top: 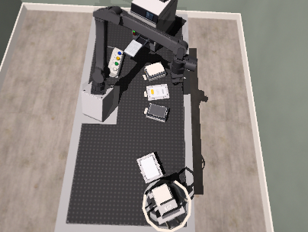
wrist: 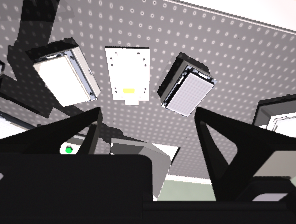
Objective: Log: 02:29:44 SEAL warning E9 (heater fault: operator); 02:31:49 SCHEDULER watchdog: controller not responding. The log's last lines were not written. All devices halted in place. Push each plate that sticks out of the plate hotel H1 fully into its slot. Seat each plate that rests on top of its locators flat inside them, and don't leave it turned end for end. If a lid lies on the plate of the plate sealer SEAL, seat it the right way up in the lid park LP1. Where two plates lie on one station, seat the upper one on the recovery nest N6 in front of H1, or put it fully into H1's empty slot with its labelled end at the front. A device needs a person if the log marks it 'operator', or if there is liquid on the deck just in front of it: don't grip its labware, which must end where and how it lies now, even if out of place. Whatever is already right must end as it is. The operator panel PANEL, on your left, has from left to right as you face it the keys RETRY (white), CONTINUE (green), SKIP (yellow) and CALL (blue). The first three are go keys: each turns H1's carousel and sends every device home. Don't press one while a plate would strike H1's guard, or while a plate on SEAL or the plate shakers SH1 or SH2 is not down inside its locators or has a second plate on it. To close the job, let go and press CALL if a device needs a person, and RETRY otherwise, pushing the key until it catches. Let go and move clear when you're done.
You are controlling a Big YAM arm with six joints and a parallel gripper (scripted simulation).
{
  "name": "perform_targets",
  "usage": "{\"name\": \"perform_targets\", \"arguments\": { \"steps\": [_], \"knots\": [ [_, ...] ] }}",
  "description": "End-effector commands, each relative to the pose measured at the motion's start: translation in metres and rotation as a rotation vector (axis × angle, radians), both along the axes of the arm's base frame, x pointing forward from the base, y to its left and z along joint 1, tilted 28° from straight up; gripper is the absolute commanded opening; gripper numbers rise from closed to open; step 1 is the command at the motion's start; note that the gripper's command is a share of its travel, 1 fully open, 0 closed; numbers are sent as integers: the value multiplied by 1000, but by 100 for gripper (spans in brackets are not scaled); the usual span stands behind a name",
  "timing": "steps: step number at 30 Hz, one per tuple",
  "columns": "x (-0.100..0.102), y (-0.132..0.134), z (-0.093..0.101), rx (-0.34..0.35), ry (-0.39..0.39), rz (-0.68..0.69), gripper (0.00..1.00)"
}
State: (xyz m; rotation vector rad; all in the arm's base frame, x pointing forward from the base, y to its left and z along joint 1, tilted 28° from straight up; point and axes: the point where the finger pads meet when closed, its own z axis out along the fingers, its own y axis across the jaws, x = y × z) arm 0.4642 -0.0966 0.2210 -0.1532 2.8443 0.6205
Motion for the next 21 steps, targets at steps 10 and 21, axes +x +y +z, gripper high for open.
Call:
{"name": "perform_targets", "arguments": {
  "steps": [10,21],
  "knots": [
    [-4,41,35,-15,-40,-9,100],
    [-12,65,40,-23,-55,37,100]
  ]
}}
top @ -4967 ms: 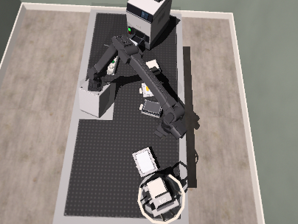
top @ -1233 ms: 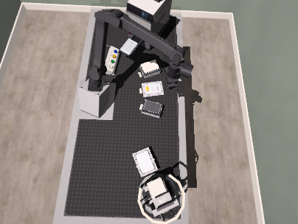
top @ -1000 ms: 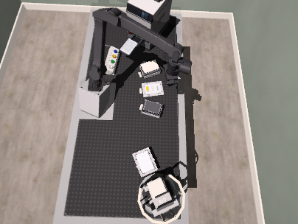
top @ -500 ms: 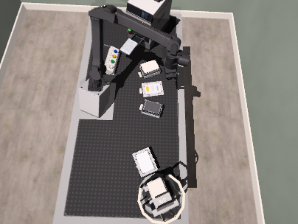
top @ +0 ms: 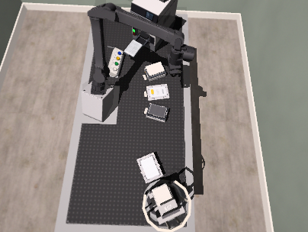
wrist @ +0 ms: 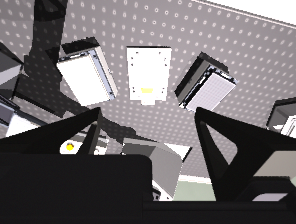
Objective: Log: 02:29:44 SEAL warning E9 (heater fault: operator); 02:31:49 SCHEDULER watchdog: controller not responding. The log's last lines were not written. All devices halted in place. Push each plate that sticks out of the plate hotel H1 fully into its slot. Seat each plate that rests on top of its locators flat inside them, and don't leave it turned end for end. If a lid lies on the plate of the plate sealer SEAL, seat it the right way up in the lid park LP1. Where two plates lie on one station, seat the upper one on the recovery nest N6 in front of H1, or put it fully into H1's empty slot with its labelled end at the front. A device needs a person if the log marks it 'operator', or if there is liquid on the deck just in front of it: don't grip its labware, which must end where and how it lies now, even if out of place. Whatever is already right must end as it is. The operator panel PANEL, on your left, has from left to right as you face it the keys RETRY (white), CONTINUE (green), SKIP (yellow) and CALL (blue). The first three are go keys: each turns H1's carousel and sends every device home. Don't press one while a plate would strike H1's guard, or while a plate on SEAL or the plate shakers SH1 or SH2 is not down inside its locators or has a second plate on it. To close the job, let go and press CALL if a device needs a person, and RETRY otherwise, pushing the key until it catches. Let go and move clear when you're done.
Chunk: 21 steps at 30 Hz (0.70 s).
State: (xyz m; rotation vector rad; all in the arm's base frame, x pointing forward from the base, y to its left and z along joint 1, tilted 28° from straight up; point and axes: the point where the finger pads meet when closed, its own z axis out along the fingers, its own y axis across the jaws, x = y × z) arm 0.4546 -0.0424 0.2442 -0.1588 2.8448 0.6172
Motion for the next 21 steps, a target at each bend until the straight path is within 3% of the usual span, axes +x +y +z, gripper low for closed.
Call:
{"name": "perform_targets", "arguments": {
  "steps": [1,7,9,10,11,21],
  "knots": [
    [-5,14,17,-26,-66,66,100],
    [-16,30,22,-66,-151,242,100],
    [-16,30,22,-66,-151,242,100],
    [-8,31,41,-85,-203,271,100],
    [-18,36,25,-81,-183,301,100],
    [-37,62,32,-84,-185,316,100]
  ]
}}
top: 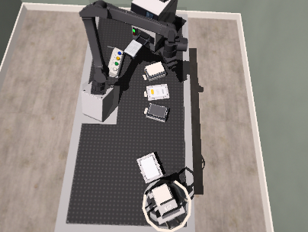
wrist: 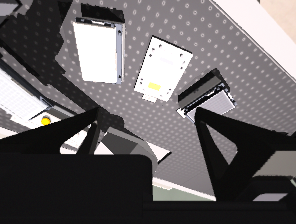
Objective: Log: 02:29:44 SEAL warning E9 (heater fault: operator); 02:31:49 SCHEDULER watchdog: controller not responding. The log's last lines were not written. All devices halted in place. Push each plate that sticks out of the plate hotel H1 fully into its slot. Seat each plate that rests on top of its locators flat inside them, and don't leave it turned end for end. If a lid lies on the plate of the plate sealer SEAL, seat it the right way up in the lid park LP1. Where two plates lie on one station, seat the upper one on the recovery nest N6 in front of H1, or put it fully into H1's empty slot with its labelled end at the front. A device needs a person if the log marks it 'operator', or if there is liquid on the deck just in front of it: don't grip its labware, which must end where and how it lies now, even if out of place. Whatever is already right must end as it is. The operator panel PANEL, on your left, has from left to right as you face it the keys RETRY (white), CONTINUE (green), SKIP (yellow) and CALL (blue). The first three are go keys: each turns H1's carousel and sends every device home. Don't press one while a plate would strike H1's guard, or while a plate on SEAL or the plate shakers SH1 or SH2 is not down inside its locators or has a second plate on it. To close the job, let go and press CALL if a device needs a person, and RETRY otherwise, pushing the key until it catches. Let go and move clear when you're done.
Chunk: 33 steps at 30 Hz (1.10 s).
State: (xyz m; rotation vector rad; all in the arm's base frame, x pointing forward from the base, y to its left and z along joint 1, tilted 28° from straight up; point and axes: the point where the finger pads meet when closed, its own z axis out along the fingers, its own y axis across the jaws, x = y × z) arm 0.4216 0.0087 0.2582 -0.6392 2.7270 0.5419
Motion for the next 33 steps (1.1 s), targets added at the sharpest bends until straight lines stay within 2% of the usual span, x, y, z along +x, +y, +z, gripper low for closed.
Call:
{"name": "perform_targets", "arguments": {
  "steps": [1,5,6,8,22,23,25,28,30,33],
  "knots": [
    [-6,14,19,-9,-48,6,100],
    [-9,19,21,-8,-48,5,100],
    [-2,21,39,-12,-87,5,100],
    [-14,27,23,-7,-49,5,100],
    [-35,59,35,-5,-51,5,100],
    [-32,62,45,-5,-74,5,100],
    [-41,67,36,-4,-48,5,100],
    [-47,75,38,-3,-47,5,100],
    [-47,81,47,-2,-64,5,100],
    [-56,89,42,-2,-44,5,100]
  ]
}}
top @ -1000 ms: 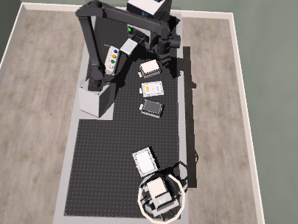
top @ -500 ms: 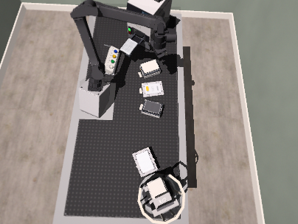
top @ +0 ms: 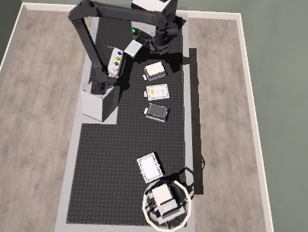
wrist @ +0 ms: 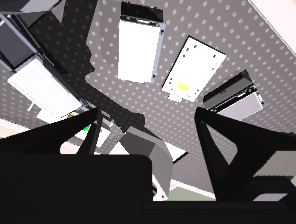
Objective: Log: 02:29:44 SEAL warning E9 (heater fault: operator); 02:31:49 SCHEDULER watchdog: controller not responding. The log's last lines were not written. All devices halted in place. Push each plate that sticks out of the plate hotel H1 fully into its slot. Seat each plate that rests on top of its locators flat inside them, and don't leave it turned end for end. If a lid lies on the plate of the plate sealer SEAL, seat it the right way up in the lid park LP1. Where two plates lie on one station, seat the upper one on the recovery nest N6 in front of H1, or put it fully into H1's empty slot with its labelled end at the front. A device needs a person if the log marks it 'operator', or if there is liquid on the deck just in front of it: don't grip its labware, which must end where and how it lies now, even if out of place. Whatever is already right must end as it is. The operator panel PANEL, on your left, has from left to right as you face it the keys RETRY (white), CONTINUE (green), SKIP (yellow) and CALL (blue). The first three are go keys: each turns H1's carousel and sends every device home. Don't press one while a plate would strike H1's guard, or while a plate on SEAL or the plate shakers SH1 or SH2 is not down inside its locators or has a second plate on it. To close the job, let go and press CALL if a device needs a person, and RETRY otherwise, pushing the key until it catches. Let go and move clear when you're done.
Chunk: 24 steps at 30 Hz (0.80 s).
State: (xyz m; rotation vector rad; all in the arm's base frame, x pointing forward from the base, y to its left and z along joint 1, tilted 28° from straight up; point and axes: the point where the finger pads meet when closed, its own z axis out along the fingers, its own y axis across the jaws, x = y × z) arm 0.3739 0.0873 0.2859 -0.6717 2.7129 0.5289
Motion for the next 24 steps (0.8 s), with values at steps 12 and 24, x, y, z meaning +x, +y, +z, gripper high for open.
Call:
{"name": "perform_targets", "arguments": {
  "steps": [12,24],
  "knots": [
    [-16,23,23,39,20,-145,100],
    [-16,23,23,42,22,-149,100]
  ]
}}
